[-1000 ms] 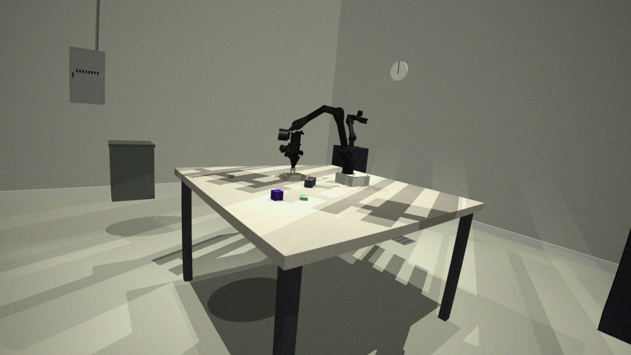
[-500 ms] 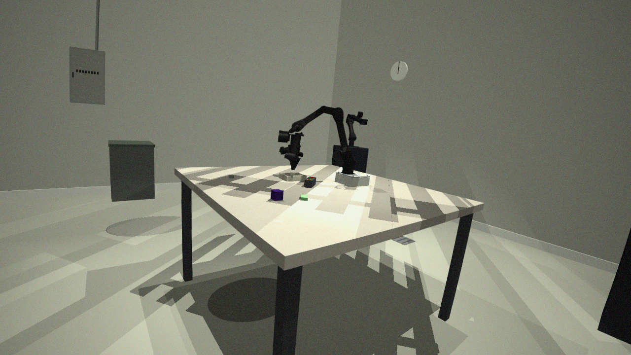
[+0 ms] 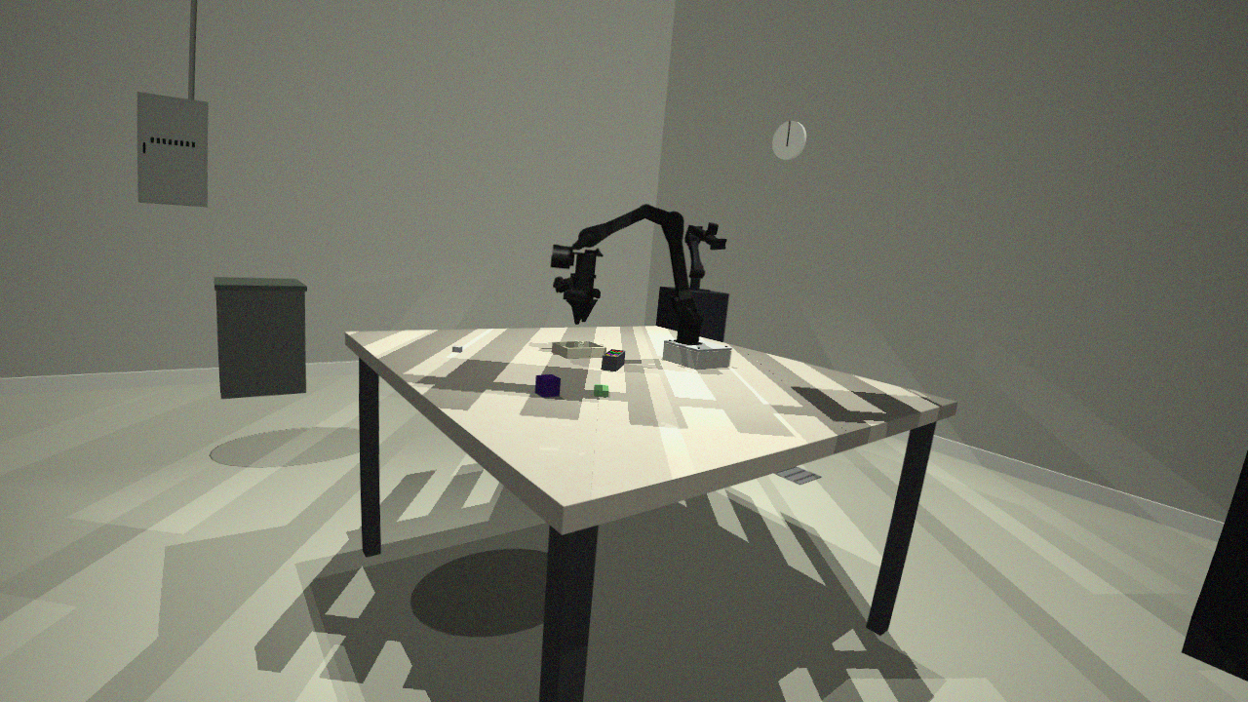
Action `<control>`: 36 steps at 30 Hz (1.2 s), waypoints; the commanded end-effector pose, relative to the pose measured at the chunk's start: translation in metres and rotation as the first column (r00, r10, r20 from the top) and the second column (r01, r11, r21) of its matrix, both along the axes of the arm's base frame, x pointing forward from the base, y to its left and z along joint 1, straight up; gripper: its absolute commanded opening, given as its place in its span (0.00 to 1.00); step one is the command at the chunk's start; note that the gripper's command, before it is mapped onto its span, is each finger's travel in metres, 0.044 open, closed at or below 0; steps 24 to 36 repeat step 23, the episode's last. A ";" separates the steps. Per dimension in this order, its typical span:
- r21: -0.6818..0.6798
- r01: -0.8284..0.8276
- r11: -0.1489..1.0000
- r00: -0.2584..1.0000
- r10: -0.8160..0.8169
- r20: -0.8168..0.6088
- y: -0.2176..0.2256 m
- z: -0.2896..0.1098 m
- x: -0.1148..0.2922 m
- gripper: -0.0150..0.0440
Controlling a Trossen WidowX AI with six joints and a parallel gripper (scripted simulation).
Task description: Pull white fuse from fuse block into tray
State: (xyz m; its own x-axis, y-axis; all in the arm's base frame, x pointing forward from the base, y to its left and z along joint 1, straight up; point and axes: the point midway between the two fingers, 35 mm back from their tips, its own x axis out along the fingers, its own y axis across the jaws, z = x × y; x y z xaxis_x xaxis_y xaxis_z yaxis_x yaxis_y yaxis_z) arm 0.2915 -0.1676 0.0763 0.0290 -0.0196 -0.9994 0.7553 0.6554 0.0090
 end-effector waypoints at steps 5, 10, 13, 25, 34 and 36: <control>0.006 -0.007 1.000 1.000 0.007 -0.009 0.001 0.001 -0.002 0.81; 0.004 0.000 1.000 1.000 0.000 -0.008 0.001 0.000 -0.001 0.81; 0.004 0.000 1.000 1.000 0.000 -0.008 0.001 0.000 -0.001 0.81; 0.004 0.000 1.000 1.000 0.000 -0.008 0.001 0.000 -0.001 0.81; 0.004 0.000 1.000 1.000 0.000 -0.008 0.001 0.000 -0.001 0.81; 0.004 0.000 1.000 1.000 0.000 -0.008 0.001 0.000 -0.001 0.81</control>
